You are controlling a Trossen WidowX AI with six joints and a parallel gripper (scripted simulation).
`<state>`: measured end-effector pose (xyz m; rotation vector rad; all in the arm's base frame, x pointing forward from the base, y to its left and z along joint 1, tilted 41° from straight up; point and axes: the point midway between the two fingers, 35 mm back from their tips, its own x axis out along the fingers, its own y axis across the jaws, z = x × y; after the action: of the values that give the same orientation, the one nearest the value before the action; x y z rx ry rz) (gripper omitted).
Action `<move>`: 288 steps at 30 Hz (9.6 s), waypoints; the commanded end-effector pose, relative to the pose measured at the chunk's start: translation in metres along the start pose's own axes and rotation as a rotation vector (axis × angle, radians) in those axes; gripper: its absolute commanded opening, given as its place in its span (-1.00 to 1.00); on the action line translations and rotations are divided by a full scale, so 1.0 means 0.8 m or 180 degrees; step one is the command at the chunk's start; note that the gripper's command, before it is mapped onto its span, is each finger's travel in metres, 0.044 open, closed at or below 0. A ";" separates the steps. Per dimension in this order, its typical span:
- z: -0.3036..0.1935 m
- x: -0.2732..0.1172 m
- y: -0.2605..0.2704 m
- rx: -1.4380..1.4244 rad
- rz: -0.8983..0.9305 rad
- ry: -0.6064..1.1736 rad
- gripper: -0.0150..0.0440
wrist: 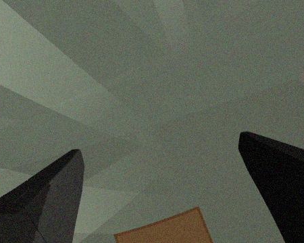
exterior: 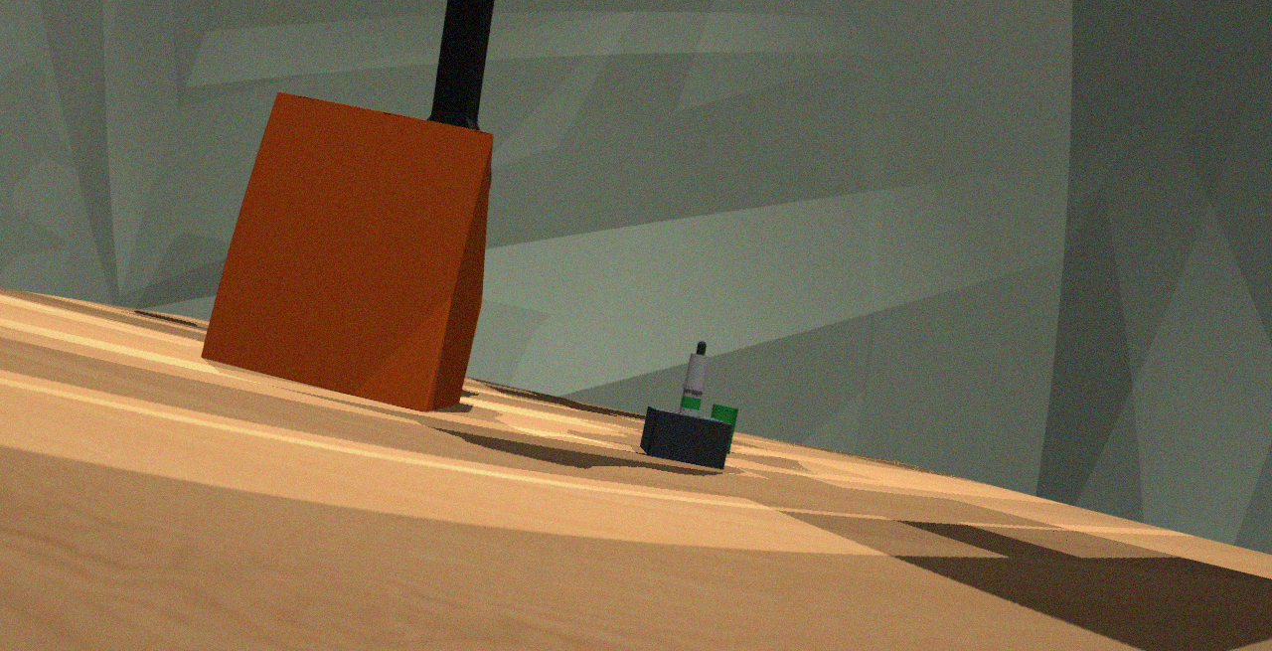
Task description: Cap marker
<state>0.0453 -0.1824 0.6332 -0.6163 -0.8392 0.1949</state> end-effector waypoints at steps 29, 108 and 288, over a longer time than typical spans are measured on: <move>-0.006 0.198 0.422 0.1774 0.1651 0.1814 0.31; -0.514 -0.083 0.761 0.7024 -0.3449 0.7764 0.31; -0.565 -0.281 0.730 0.7001 -0.3466 0.7766 -0.49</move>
<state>0.2776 0.0011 -0.0738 -2.6970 -2.5942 0.9780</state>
